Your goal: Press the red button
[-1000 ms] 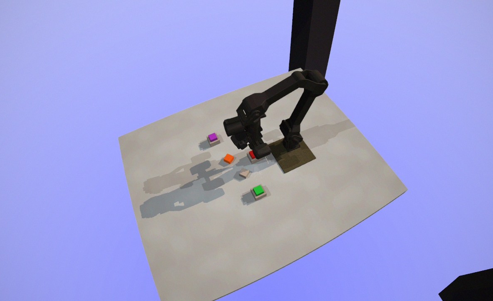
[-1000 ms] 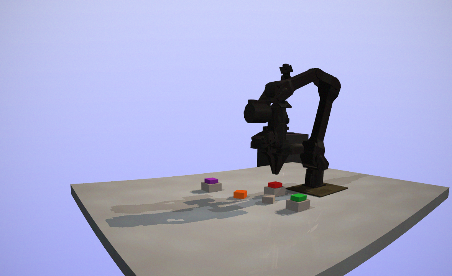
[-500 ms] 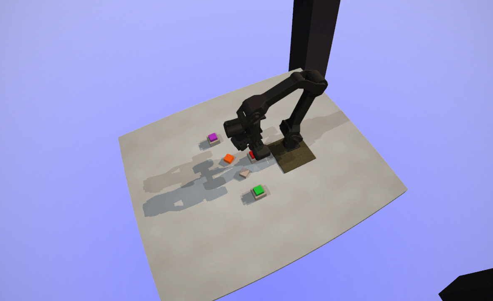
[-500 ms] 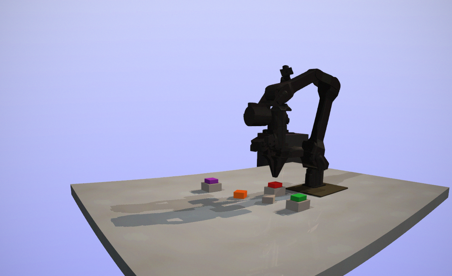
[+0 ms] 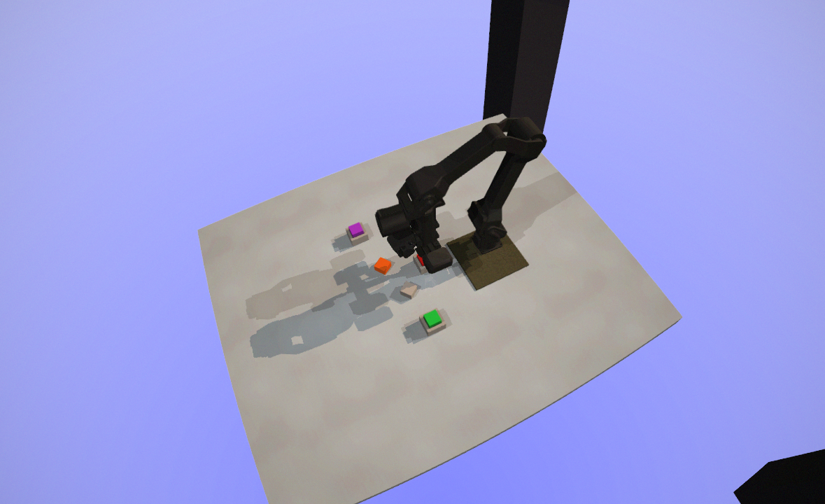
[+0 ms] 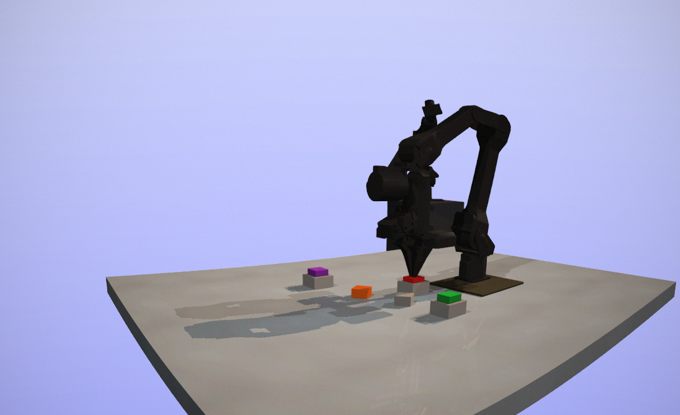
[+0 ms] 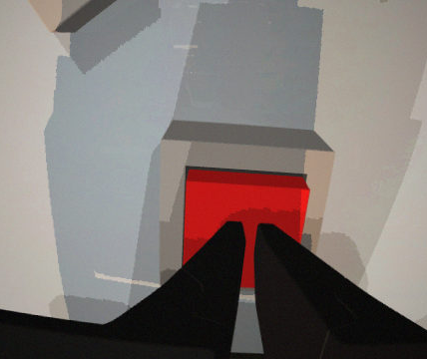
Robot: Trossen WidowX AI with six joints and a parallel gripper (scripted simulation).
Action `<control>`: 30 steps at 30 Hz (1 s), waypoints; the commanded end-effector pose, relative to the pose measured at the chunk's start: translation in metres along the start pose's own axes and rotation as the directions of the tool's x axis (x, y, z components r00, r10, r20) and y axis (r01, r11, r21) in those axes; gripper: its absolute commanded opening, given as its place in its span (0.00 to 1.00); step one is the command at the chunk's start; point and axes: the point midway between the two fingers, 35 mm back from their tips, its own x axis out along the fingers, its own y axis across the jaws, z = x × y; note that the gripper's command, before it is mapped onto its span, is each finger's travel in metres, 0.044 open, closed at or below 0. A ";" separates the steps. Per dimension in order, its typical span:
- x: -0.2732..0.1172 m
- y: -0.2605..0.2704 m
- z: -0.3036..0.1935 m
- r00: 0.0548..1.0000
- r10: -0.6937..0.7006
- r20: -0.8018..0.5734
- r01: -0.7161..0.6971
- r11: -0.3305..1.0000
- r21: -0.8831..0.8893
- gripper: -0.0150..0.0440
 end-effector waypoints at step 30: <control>-0.038 0.014 0.012 1.000 0.008 -0.002 -0.008 1.000 -0.003 0.42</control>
